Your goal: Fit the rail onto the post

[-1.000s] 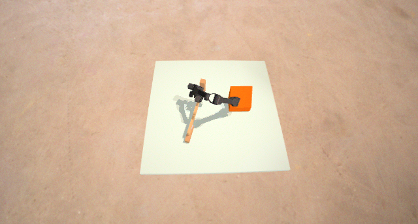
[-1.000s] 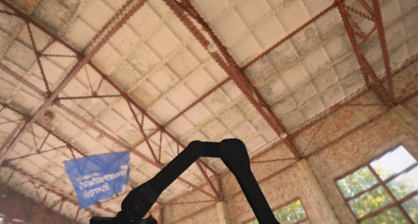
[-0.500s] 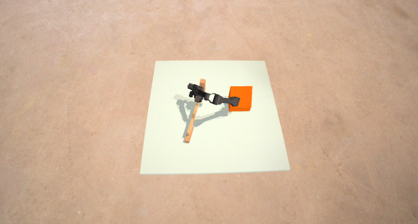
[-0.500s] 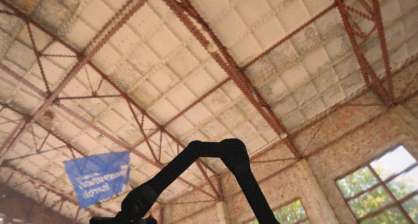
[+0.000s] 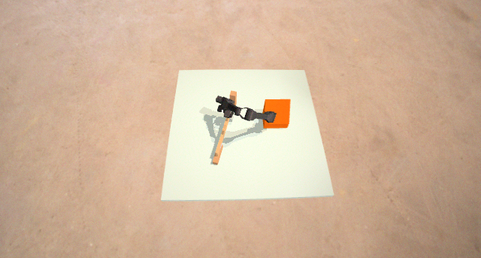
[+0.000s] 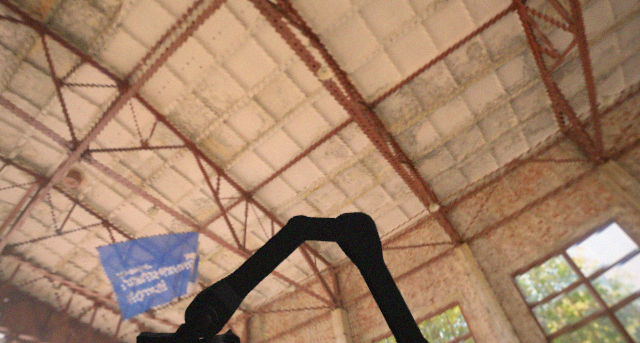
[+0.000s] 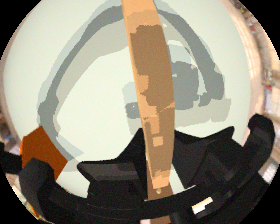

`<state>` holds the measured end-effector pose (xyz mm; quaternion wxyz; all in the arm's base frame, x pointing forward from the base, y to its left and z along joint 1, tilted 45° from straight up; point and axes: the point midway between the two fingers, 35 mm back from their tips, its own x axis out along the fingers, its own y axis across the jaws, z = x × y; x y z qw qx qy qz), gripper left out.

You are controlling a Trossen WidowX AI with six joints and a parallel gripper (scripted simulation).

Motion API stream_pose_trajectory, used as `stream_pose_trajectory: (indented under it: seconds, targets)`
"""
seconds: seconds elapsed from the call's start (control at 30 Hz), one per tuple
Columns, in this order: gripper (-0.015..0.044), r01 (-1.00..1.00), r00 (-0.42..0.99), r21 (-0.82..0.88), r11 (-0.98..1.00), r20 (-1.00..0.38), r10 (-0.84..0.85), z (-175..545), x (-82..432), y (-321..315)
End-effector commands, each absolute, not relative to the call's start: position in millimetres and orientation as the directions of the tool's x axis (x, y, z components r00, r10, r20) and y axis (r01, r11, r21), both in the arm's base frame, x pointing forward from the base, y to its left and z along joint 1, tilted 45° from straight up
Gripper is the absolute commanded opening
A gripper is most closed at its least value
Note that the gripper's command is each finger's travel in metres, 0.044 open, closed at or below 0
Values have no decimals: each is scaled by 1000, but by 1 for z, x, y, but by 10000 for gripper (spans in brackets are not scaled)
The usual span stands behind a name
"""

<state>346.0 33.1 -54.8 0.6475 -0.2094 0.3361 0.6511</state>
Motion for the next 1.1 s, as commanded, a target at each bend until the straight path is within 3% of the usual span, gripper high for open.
stream_pose_trajectory:
  seconds: [0.0, 1.07]
  targets:
    - [0, -985, -62, 157, 71, -710, 702, -52, 350, 29]
    - [0, -985, -62, 157, 71, -710, 702, -56, 348, 29]
